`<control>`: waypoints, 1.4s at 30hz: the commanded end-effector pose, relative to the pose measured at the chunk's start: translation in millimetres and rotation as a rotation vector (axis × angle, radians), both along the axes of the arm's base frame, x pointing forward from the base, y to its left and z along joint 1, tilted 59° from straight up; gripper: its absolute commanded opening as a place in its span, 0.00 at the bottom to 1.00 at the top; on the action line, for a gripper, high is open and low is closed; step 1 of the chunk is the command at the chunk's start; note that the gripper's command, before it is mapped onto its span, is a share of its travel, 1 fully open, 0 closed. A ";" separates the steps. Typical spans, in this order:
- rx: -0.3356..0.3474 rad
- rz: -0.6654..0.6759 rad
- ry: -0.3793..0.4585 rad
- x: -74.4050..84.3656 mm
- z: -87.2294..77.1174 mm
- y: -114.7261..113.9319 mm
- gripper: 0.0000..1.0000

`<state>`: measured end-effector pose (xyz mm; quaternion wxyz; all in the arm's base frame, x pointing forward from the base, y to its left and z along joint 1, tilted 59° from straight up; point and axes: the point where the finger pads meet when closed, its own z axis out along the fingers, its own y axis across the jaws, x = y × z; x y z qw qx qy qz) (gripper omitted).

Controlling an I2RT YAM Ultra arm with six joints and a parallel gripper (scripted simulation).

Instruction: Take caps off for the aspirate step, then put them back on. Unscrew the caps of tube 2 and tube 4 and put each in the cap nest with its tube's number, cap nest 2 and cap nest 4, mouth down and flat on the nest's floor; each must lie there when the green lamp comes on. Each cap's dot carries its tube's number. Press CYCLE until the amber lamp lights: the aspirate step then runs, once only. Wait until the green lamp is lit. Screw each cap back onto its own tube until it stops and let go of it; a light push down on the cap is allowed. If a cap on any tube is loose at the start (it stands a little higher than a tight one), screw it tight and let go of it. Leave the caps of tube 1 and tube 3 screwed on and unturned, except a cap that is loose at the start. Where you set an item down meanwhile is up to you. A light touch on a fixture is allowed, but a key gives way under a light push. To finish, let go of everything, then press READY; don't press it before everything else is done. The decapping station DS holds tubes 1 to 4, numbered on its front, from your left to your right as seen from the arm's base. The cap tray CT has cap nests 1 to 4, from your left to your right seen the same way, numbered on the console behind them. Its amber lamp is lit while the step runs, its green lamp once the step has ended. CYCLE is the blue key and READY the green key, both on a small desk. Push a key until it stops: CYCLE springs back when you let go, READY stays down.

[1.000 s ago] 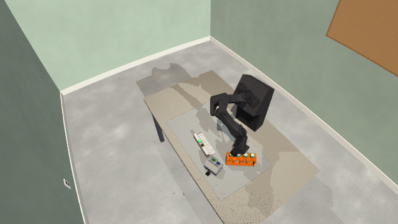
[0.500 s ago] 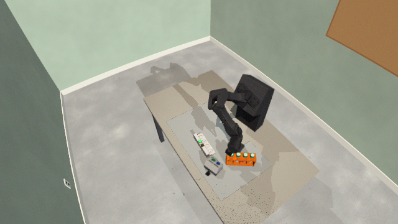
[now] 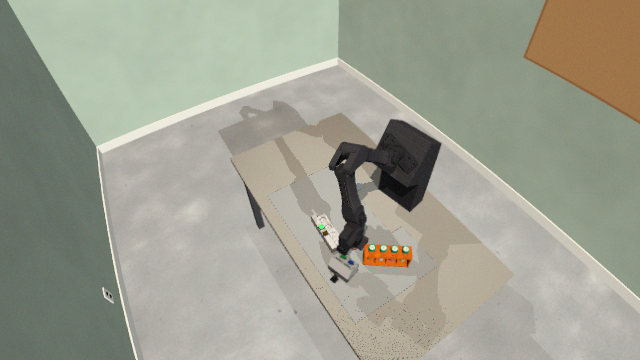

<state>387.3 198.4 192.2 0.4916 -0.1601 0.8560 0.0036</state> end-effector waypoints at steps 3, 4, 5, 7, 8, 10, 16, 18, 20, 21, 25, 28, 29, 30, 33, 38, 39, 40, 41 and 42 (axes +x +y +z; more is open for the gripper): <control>0.002 0.057 -0.006 30.8 16.4 -3.4 0.00; 0.002 0.057 -0.006 38.4 18.7 -6.0 0.00; 0.002 0.057 -0.006 44.6 20.6 -8.2 0.00; 0.002 0.057 -0.006 44.6 20.5 -8.2 0.00; 0.002 0.057 -0.006 44.6 20.5 -8.2 0.00; 0.002 0.057 -0.006 44.6 20.5 -8.2 0.00; 0.002 0.057 -0.006 52.1 15.9 -6.3 0.00; 0.002 0.057 -0.006 57.1 12.8 -5.0 0.00; 0.002 0.057 -0.006 59.6 11.3 -4.4 0.00; 0.002 0.057 -0.006 59.6 11.3 -4.4 0.00; 0.002 0.057 -0.006 59.6 11.4 -4.3 0.00; 0.002 0.057 -0.006 59.6 11.3 -4.4 0.00; 0.002 0.057 -0.006 59.6 11.3 -4.4 0.00; 0.002 0.057 -0.006 59.6 11.3 -4.4 0.00; 0.002 0.057 -0.006 59.8 11.4 -4.5 0.00; 0.002 0.057 -0.006 60.3 11.5 -4.7 0.00; 0.002 0.057 -0.006 60.4 11.4 -4.8 0.00; 0.002 0.057 -0.006 60.5 11.4 -4.8 0.00; 0.002 0.057 -0.006 60.5 11.4 -4.9 0.00; 0.002 0.057 -0.006 60.6 11.4 -4.9 0.00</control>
